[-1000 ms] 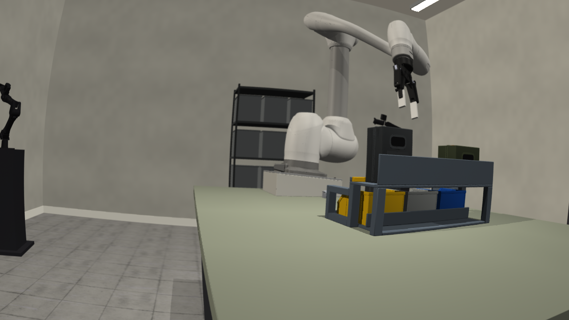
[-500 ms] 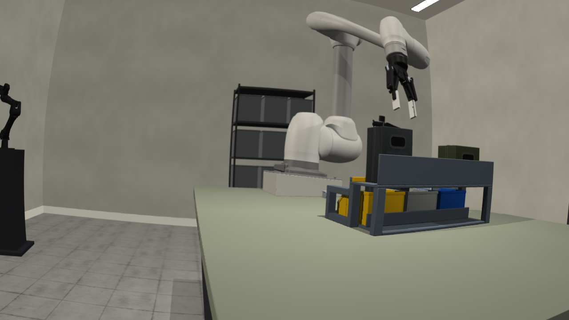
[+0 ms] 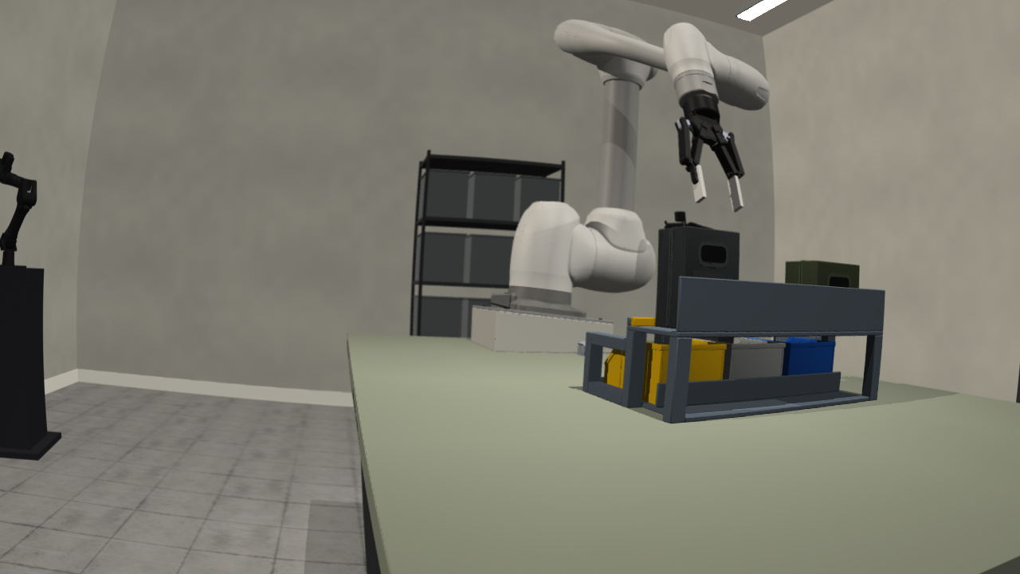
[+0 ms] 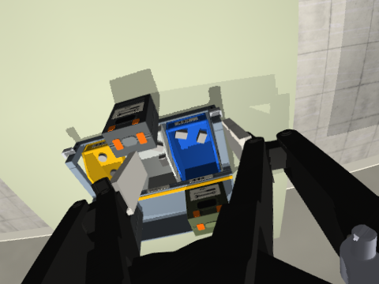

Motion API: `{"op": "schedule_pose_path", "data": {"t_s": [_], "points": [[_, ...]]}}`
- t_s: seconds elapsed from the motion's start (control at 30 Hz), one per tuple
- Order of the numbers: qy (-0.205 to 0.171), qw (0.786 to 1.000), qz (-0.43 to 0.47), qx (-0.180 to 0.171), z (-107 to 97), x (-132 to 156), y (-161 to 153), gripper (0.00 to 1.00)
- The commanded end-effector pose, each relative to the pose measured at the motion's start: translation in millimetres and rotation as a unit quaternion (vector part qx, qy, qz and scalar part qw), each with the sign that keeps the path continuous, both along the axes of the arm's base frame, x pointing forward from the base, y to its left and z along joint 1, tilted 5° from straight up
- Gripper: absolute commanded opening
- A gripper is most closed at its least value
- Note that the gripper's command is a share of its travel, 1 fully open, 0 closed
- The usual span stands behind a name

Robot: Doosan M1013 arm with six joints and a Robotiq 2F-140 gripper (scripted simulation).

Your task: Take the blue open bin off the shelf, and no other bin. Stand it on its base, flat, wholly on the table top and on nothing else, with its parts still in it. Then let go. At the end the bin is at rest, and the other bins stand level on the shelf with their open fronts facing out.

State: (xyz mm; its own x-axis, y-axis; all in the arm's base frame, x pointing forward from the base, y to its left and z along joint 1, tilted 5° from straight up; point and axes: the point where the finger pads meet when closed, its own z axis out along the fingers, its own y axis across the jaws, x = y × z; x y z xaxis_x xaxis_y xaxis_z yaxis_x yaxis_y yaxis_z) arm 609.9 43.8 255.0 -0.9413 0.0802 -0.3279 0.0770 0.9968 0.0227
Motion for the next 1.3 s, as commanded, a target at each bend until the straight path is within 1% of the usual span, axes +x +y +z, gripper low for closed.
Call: {"op": "schedule_pose_path", "data": {"t_s": [0.0,0.1,0.5,0.67,1.07,1.23,1.27], "points": [[-0.002,1.0,-0.018,0.013,-4.9,8.1,-16.4,0.57],[-0.005,0.998,-0.047,0.034,-12.6,20.4,-42.7,0.57],[-0.005,0.998,-0.047,0.034,-12.6,20.4,-42.7,0.57],[-0.005,0.998,-0.047,0.034,-25.2,40.9,-85.7,0.57],[-0.005,0.998,-0.047,0.034,-25.2,40.9,-85.7,0.57],[-0.005,0.998,-0.047,0.034,-39.0,63.3,-133.5,0.57],[-0.005,0.998,-0.047,0.034,-39.0,63.3,-133.5,0.57]]}}
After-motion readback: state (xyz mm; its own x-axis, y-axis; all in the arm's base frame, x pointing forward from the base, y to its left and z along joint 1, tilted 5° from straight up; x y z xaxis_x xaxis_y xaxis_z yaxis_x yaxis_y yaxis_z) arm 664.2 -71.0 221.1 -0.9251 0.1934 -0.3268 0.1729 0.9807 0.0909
